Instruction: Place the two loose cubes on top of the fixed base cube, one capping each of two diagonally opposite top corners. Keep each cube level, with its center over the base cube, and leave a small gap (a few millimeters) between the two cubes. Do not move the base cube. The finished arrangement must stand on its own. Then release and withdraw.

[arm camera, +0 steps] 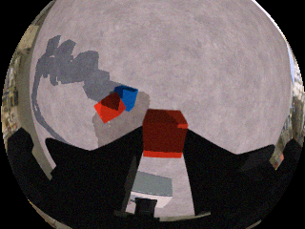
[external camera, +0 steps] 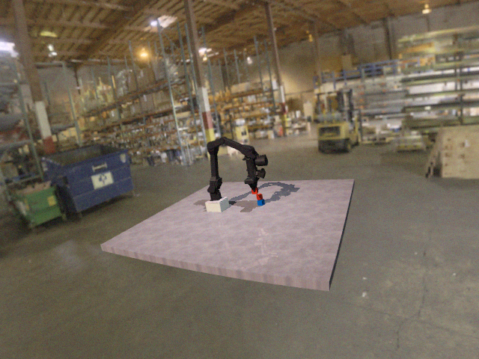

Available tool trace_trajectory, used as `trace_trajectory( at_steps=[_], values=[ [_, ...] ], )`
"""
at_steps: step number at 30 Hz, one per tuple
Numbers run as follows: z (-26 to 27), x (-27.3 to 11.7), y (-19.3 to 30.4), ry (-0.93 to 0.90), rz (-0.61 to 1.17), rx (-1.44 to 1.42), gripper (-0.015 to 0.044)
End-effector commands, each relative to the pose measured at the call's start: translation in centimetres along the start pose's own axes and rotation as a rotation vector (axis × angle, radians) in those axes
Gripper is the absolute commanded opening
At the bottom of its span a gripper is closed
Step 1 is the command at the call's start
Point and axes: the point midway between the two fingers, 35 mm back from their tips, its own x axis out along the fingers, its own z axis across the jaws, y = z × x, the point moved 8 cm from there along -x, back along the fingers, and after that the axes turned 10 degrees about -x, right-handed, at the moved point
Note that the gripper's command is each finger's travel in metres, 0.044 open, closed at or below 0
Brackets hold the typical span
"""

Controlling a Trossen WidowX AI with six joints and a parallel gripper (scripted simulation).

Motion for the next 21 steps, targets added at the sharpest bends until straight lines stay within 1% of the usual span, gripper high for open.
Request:
trace_trajectory(
  at_steps=[1, 21],
  values=[
    [0.4, 0.1, -0.4, 0.001, -0.001, 0.111, 0.0105],
    [2.9, 0.4, -1.9, -0.002, 0.000, 0.716, 0.0105]
  ],
)
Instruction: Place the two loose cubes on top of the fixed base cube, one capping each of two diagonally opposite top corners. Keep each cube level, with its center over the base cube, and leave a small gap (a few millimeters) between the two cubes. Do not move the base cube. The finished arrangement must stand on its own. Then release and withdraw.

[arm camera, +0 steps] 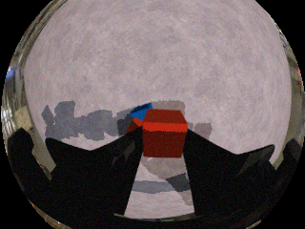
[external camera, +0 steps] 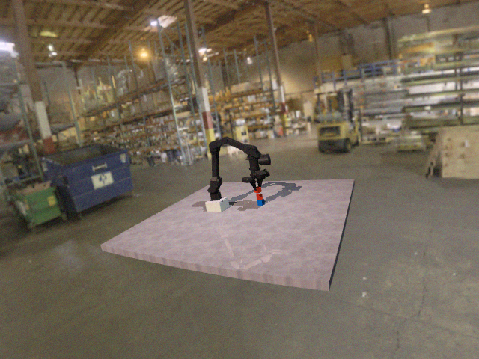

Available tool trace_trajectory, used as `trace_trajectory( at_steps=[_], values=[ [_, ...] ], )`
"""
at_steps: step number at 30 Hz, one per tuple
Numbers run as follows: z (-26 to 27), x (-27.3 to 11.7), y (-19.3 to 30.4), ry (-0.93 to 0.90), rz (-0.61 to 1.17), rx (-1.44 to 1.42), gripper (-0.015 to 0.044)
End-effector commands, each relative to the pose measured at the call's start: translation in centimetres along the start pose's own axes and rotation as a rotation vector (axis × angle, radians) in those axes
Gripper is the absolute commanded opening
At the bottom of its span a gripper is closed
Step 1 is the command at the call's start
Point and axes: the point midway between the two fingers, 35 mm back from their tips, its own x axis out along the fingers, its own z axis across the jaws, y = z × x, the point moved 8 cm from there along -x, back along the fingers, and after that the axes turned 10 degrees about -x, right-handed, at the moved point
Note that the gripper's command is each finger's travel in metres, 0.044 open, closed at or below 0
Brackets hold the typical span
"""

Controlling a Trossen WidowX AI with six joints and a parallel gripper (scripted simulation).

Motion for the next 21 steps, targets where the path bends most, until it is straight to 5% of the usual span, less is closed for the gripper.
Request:
trace_trajectory(
  at_steps=[1, 21],
  values=[
    [0.6, 0.1, 0.0, -0.003, 0.000, 0.111, 0.0105],
    [2.5, 0.8, 0.4, 0.001, -0.003, 0.481, 0.0105]
  ],
)
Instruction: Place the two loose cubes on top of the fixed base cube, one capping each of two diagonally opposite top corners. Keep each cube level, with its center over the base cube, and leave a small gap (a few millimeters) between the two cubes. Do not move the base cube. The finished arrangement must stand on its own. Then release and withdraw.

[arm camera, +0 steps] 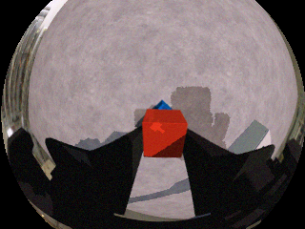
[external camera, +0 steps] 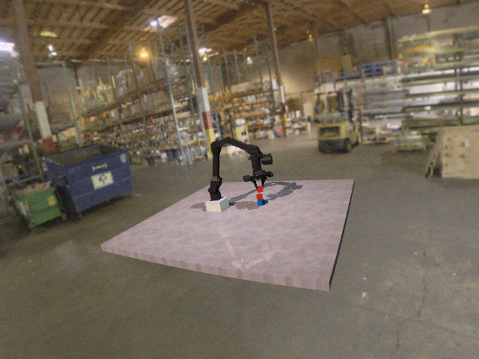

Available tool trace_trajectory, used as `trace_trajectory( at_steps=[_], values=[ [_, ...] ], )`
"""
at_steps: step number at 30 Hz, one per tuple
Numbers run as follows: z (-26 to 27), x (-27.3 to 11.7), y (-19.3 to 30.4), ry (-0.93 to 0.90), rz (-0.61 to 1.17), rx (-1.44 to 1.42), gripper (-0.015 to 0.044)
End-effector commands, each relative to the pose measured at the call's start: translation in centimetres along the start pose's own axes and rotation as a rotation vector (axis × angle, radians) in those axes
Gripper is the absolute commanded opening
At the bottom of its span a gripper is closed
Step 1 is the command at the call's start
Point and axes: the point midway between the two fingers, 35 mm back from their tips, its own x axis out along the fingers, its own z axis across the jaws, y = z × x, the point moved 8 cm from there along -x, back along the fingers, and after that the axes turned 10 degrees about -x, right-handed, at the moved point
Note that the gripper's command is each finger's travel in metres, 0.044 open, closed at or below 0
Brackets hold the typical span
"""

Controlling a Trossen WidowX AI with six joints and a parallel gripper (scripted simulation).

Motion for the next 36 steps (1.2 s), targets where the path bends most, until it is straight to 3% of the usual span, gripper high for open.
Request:
trace_trajectory(
  at_steps=[1, 36],
  values=[
    [0.0, 0.7, 0.1, 0.004, -0.005, 0.000, 0.0105],
    [-0.1, 5.9, -0.1, -0.001, 0.005, 0.020, 0.0105]
  ],
)
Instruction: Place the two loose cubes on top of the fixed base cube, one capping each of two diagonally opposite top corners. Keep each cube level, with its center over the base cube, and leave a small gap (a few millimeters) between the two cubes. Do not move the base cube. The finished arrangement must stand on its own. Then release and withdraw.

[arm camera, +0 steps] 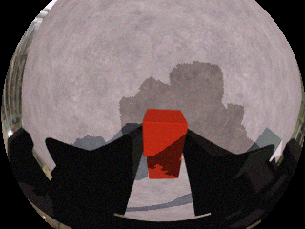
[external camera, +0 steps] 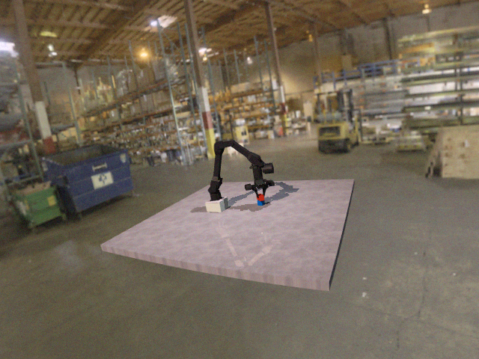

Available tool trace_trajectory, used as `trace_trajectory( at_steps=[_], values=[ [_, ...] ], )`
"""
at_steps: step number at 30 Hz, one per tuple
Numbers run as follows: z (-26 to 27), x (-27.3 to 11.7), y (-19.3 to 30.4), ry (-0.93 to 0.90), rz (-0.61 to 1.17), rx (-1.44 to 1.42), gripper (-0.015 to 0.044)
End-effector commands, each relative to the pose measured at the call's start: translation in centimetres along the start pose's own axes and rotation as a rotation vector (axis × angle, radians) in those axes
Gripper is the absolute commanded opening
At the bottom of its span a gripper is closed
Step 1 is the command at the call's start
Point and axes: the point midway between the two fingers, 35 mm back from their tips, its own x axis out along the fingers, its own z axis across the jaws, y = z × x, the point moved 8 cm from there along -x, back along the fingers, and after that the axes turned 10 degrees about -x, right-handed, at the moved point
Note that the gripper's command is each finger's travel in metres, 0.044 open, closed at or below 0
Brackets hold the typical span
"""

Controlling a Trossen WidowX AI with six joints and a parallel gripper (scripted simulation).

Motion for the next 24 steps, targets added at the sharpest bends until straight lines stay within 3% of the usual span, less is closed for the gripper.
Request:
trace_trajectory(
  at_steps=[1, 19, 23, 24],
  values=[
    [-0.03, 0.16, 0.04, -0.002, 0.007, 0.007, 0.0105],
    [-0.04, 0.31, 0.04, -0.002, 0.007, 0.000, 0.0105],
    [-0.04, 0.31, 0.04, -0.002, 0.007, 0.000, 0.0205],
    [-0.04, 0.31, 0.04, -0.002, 0.007, 0.000, 0.0205]
  ],
)
